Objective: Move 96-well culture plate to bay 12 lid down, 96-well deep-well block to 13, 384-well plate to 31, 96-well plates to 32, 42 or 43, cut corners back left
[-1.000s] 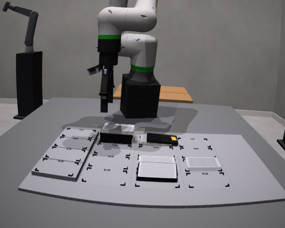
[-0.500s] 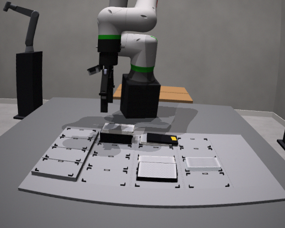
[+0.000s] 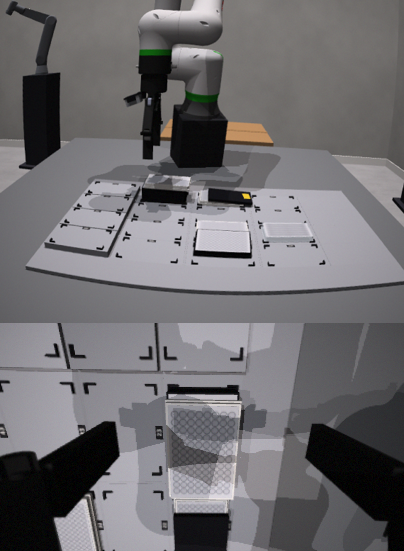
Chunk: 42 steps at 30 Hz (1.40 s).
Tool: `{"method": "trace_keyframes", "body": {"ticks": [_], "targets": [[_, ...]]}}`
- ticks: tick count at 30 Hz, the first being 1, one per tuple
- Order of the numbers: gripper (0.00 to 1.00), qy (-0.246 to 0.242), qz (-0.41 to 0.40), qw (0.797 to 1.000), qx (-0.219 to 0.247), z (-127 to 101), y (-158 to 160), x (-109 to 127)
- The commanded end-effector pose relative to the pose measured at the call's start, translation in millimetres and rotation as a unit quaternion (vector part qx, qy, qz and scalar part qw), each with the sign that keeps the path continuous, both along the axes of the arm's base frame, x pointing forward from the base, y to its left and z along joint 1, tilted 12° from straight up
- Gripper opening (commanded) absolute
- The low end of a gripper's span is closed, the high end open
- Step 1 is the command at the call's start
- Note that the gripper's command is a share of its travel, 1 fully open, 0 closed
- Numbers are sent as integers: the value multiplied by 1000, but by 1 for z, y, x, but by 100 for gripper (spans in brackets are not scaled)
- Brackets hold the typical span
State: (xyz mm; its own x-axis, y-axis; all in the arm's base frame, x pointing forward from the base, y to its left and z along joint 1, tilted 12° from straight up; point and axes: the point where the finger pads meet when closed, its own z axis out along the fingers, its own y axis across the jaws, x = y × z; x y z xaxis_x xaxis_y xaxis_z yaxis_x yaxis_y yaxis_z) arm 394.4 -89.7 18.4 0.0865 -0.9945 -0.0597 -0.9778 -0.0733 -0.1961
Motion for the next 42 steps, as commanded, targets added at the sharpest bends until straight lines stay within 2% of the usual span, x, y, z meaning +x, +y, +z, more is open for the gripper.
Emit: {"method": "trace_keyframes", "body": {"ticks": [1, 42], "targets": [[100, -1, 0, 1000, 0, 2, 10, 6], [100, -1, 0, 1000, 0, 24, 132, 70]]}}
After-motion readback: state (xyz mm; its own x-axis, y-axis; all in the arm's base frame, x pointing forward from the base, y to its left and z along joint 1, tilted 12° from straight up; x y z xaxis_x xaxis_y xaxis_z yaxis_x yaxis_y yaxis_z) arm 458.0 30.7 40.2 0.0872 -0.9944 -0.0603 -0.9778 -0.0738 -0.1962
